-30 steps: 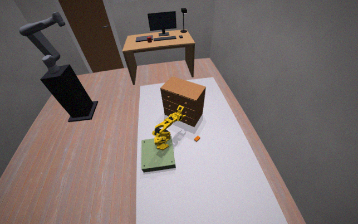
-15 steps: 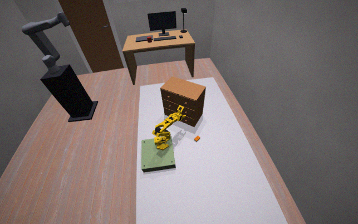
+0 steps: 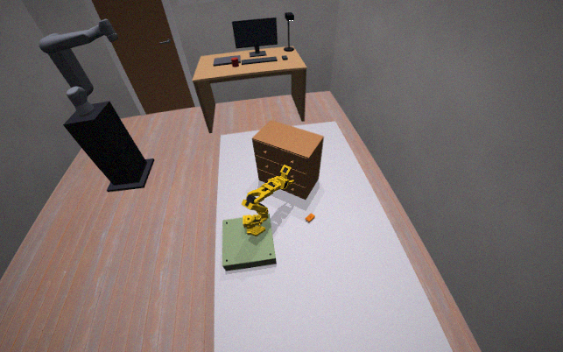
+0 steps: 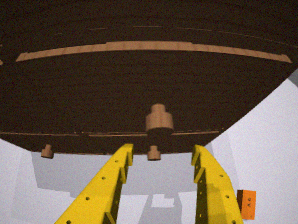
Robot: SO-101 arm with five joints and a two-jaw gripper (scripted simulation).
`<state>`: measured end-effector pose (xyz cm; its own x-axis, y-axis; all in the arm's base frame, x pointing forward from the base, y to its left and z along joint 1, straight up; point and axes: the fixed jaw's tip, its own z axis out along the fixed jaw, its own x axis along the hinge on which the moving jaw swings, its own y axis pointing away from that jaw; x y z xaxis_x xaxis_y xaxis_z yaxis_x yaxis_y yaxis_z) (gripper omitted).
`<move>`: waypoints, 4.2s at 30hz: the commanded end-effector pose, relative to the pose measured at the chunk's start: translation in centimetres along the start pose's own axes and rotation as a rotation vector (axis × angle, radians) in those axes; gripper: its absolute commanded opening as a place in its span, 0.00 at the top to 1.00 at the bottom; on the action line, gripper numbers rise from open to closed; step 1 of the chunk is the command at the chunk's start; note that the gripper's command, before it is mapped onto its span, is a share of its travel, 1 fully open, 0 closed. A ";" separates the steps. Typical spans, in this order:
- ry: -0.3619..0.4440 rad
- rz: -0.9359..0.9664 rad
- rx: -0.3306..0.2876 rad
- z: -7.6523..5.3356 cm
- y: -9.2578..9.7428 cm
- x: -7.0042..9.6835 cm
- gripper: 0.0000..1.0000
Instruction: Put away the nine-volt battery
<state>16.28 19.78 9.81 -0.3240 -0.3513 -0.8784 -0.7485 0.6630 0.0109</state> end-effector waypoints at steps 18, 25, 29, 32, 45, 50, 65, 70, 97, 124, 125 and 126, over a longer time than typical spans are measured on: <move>-0.009 0.000 -0.008 2.1 0.3 -0.3 0.79; -0.009 0.000 -0.008 2.1 0.3 -0.3 0.79; -0.009 0.000 -0.008 2.1 0.3 -0.3 0.79; -0.009 0.000 -0.008 2.1 0.3 -0.3 0.79; -0.009 -0.003 -0.013 2.2 0.4 -0.3 0.79; -0.009 -0.004 -0.015 2.2 0.5 -0.4 0.79; -0.009 -0.004 -0.015 2.3 0.5 -0.4 0.79; -0.009 -0.004 -0.015 2.3 0.5 -0.4 0.81; -0.009 -0.004 -0.015 2.3 0.5 -0.4 0.99; -0.009 -0.003 -0.006 1.9 0.2 -0.2 1.00; -0.009 -0.003 -0.005 1.8 0.1 -0.2 1.00; -0.009 -0.003 -0.003 1.8 0.1 -0.1 1.00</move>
<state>17.83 21.04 8.93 -0.3242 -0.3478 -0.8797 -0.7401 0.6725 0.0069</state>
